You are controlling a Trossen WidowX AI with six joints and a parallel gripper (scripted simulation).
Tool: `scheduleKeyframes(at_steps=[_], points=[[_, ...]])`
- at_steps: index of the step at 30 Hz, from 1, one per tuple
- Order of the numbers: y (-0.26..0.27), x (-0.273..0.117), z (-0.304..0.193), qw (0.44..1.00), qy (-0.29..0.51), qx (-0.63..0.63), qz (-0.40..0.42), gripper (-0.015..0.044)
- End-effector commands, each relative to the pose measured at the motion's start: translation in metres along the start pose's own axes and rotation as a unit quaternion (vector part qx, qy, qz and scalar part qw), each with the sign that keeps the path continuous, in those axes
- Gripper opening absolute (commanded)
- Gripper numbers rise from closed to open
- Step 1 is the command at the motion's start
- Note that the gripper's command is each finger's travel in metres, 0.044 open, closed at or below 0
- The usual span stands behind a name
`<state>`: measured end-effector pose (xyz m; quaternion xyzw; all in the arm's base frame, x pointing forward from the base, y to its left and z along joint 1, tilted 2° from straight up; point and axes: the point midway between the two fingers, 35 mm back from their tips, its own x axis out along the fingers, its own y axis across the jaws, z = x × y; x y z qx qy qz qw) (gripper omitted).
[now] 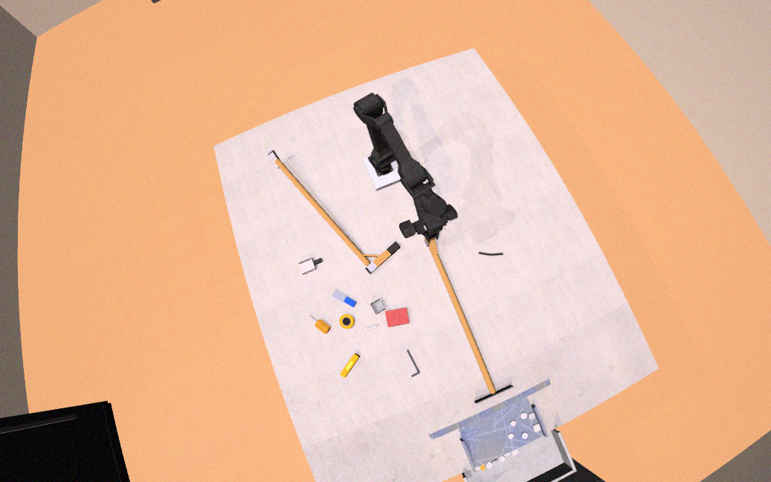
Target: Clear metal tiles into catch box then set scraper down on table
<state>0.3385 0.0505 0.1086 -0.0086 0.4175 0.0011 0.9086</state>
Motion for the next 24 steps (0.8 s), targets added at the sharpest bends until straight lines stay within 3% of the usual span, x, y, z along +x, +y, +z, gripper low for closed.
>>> scheduleKeyframes(at_steps=[1,24], points=[[0.005,-0.002,0.001,1.0,-0.003,-0.001,0.006,0.0],[0.01,0.015,0.027,1.0,-0.004,-0.001,0.01,0.0]])
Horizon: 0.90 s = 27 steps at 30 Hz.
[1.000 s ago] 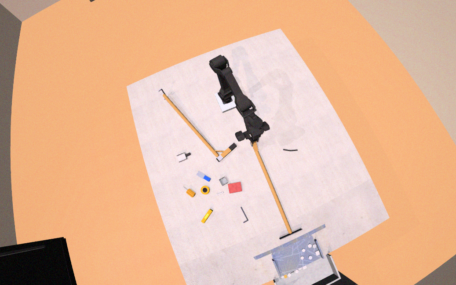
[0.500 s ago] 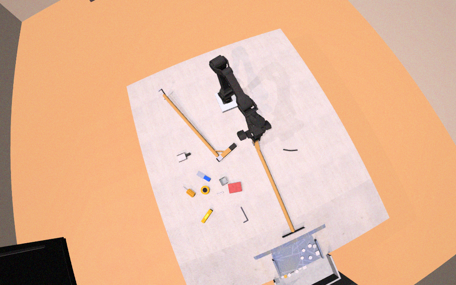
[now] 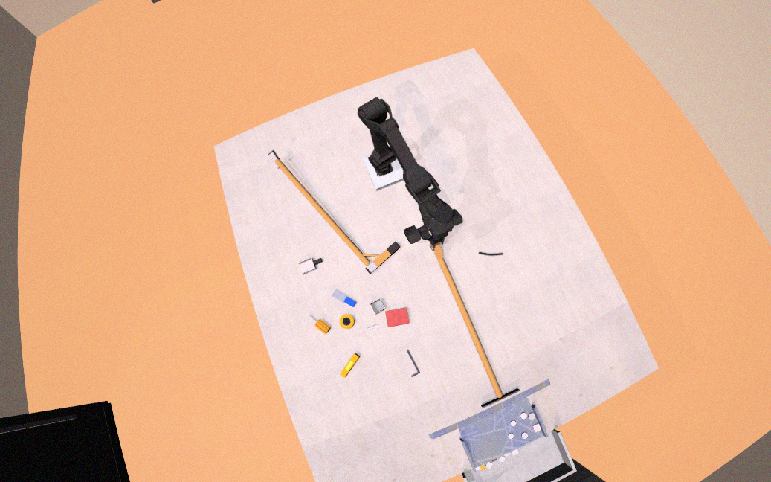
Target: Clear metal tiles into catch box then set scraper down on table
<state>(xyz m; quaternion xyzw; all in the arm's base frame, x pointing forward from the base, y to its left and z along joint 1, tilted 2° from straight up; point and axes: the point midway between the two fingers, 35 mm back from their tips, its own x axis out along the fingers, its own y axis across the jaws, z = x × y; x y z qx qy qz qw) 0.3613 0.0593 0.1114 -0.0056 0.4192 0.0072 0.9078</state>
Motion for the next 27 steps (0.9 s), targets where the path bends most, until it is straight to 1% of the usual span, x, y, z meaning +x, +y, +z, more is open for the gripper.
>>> scheduleKeyframes(at_steps=[1,27], points=[[0.002,0.003,0.009,1.0,-0.006,-0.001,0.003,0.0],[0.003,0.027,0.039,1.0,-0.007,-0.001,0.005,0.0]])
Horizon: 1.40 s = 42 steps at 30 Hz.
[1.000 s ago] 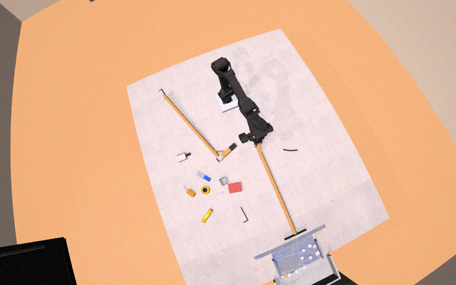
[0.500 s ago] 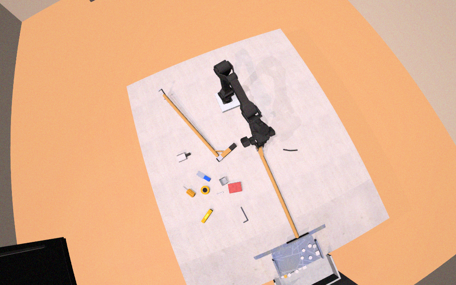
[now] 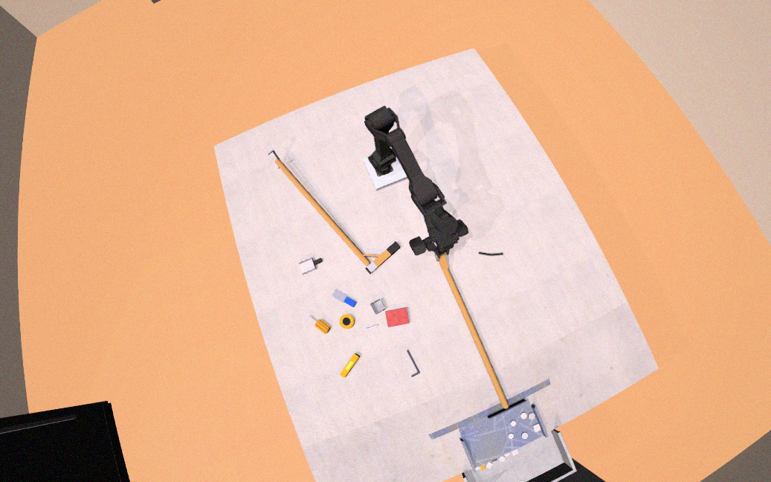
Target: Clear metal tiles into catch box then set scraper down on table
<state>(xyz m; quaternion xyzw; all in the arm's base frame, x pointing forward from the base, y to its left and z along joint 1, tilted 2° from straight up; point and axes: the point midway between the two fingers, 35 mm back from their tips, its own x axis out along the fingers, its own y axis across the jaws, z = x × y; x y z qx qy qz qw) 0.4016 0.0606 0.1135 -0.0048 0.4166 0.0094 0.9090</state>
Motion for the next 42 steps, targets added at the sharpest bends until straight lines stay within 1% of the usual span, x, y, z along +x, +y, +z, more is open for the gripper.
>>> scheduleKeyframes(at_steps=[1,42], points=[[0.003,0.003,0.009,1.0,-0.005,-0.001,0.003,0.0],[0.01,0.037,0.061,1.0,-0.007,-0.001,0.003,0.0]])
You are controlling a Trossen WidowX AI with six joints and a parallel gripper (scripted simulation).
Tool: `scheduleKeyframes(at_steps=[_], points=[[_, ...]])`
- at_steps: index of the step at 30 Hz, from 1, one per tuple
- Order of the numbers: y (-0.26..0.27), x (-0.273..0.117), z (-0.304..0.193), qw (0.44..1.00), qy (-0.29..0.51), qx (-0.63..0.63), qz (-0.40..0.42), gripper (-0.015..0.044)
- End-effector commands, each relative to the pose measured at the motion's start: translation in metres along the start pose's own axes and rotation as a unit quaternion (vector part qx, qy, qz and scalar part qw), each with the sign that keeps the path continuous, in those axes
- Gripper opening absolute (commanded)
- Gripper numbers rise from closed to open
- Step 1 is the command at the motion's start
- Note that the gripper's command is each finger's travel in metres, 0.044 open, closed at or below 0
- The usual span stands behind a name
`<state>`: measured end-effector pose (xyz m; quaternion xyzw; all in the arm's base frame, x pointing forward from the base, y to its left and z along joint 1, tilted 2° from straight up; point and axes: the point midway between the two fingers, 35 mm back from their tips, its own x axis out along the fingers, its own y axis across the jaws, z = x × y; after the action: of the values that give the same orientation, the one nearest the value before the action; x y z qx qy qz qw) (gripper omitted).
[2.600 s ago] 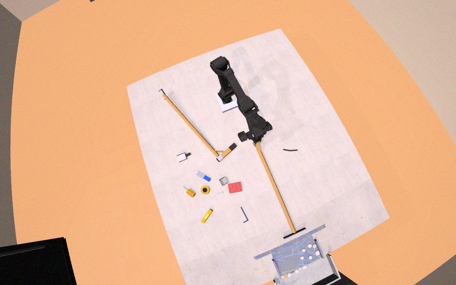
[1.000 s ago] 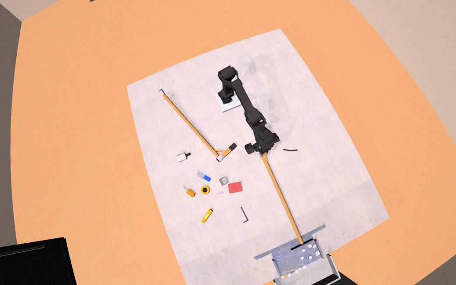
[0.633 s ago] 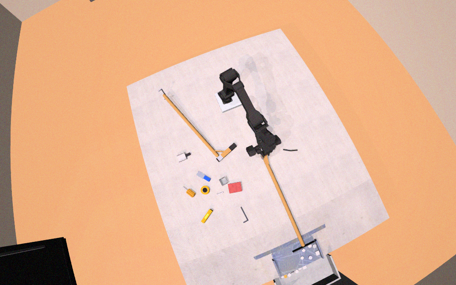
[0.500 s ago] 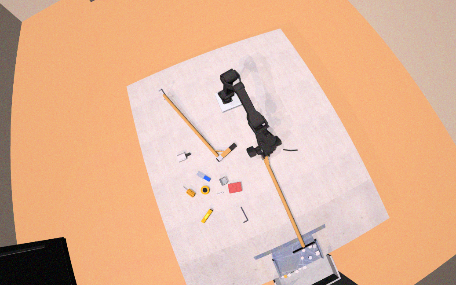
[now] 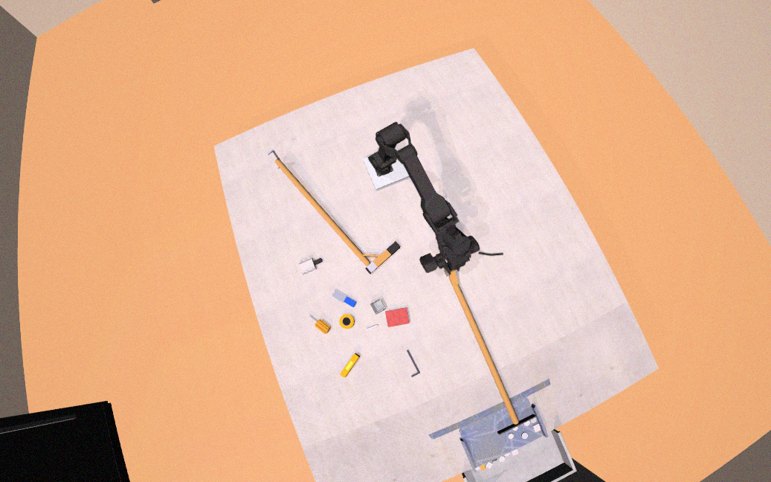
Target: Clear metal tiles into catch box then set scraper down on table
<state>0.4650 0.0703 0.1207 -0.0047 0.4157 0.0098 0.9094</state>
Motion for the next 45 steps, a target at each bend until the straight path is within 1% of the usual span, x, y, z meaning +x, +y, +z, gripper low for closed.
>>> scheduleKeyframes(at_steps=[1,45], points=[[0.001,0.002,0.009,1.0,-0.006,-0.001,0.003,0.0],[0.0,0.04,0.059,1.0,-0.008,-0.001,0.003,0.0]])
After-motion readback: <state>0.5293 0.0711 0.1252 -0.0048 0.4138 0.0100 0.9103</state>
